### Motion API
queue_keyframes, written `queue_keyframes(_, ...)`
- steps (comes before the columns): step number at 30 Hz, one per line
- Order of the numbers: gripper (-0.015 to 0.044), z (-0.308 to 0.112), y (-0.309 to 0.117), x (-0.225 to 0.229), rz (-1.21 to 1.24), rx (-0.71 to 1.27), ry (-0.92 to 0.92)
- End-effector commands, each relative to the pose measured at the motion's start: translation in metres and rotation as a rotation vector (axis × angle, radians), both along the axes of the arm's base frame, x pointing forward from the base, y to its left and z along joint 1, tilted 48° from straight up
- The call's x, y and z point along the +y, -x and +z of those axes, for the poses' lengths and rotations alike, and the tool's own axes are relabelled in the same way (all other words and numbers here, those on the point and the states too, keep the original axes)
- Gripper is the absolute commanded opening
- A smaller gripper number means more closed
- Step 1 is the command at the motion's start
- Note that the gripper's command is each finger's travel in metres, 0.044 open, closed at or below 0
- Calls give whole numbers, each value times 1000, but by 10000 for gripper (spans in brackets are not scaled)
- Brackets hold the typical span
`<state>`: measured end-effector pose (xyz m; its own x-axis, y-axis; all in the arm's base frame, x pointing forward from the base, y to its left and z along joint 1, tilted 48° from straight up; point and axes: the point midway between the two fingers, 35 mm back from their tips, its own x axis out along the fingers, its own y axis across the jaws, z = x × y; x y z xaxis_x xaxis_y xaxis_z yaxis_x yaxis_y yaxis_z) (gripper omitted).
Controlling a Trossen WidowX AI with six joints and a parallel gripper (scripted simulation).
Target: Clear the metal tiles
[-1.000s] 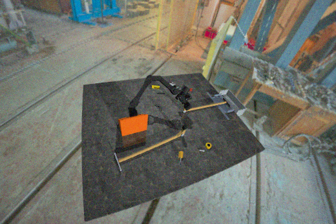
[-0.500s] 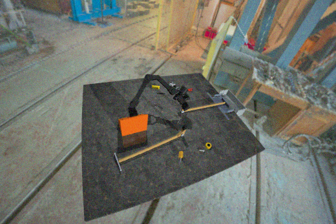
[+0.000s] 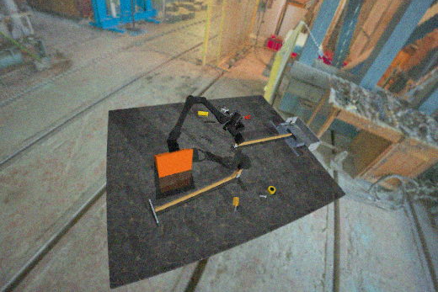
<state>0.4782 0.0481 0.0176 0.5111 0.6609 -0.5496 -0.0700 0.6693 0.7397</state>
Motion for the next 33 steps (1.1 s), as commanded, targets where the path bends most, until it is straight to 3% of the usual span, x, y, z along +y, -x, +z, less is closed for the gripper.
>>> queue_keyframes(1, 0, 7, 4, -6, -7, -21, 3)
queue_keyframes(33, 0, 9, 52, -13, -11, -21, 3)
